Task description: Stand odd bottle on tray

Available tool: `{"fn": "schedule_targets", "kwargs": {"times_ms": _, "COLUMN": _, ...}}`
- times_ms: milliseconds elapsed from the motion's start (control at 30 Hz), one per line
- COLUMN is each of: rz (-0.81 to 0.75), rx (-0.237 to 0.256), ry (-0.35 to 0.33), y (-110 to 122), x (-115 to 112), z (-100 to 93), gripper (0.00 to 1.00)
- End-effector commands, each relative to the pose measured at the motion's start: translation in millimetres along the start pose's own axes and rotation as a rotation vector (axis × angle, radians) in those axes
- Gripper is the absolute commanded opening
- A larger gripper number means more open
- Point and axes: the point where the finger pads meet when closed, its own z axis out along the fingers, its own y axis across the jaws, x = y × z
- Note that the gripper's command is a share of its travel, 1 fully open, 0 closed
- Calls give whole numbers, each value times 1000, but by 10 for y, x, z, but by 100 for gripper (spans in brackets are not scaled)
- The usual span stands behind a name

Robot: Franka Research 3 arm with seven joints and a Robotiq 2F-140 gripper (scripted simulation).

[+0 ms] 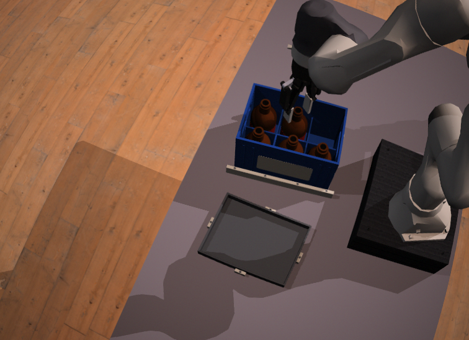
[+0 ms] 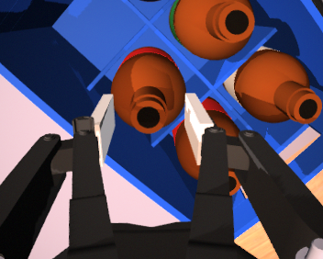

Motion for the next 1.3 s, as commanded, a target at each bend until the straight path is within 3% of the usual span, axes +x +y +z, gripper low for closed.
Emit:
{"fn": "schedule_targets", "kwargs": {"times_ms": 0, "rz": -3, "rx": -2, "ry": 2, "y": -4, "x": 7, "z": 12, "gripper": 44}}
{"fn": "schedule_targets", "kwargs": {"times_ms": 833, "rz": -3, "rx": -2, "ry": 2, "y": -4, "x": 7, "z": 12, "gripper": 44}}
{"fn": "schedule_targets", "kwargs": {"times_ms": 867, "rz": -3, "rx": -2, "ry": 2, "y": -4, "x": 7, "z": 12, "gripper": 10}}
{"fn": "schedule_targets", "kwargs": {"times_ms": 1267, "rz": -3, "rx": -2, "ry": 2, "y": -4, "x": 7, "z": 12, "gripper": 10}}
